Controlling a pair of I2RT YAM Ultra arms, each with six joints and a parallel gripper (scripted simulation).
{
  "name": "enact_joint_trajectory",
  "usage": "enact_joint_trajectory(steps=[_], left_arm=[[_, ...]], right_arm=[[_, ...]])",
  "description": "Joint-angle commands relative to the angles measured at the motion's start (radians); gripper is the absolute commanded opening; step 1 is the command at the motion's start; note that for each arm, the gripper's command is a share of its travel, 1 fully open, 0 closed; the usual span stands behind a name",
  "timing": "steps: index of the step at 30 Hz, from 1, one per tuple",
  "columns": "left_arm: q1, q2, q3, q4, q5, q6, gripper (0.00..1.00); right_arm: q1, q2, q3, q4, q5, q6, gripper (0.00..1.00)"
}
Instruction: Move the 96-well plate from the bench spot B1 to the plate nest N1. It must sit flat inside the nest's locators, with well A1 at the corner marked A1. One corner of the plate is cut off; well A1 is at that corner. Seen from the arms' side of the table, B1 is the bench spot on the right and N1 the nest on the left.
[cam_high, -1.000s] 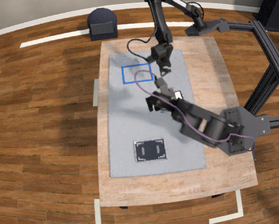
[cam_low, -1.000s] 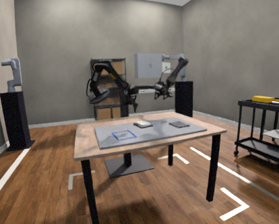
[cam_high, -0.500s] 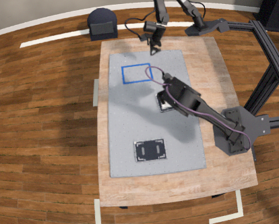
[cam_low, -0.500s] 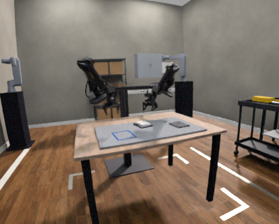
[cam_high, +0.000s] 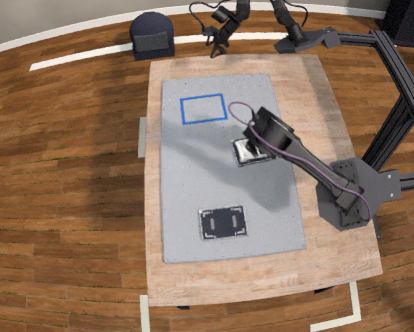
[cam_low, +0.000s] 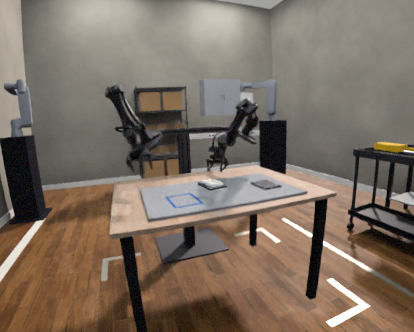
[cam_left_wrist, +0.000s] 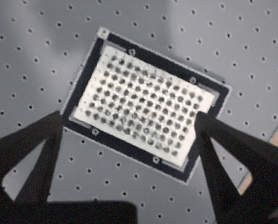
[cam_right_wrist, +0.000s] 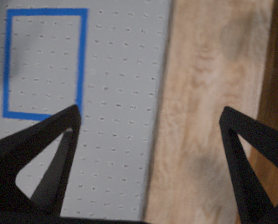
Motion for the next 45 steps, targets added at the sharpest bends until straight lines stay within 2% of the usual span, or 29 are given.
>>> enact_joint_trajectory(steps=[1,5,8,12,22,26,29,31,37,45], left_arm=[[-0.021,0.022,0.032,0.022,-0.009,-0.013,1.00],[-0.022,0.027,0.033,0.011,-0.005,-0.013,1.00],[-0.022,0.029,0.033,0.011,-0.004,-0.012,1.00],[-0.022,0.029,0.034,0.011,-0.004,-0.012,1.00],[-0.022,0.030,0.034,-0.016,-0.023,-0.037,1.00],[-0.034,0.022,0.042,-0.099,-0.090,-0.183,1.00],[-0.058,0.021,0.071,-0.193,-0.151,-0.343,1.00],[-0.058,0.021,0.071,-0.193,-0.151,-0.343,1.00],[-0.096,0.008,0.176,-0.455,-0.232,-0.659,1.00],[-0.112,0.019,0.332,-0.778,-0.258,-0.991,1.00]], right_arm=[[-0.139,-0.040,0.054,-0.016,-0.196,-0.083,1.00],[-0.331,-0.025,0.131,-0.046,-0.328,-0.112,1.00],[-0.419,-0.001,0.195,-0.065,-0.397,-0.118,1.00],[-0.451,0.018,0.235,-0.078,-0.416,-0.120,1.00],[-0.444,0.022,0.242,-0.087,-0.405,-0.111,1.00],[-0.394,-0.004,0.206,-0.101,-0.341,-0.074,1.00],[-0.293,-0.021,0.173,-0.117,-0.283,-0.044,1.00],[-0.293,-0.021,0.173,-0.117,-0.283,-0.044,1.00],[-0.047,-0.058,0.099,-0.143,-0.151,0.029,1.00],[0.269,-0.104,0.006,-0.172,0.018,0.123,1.00]])
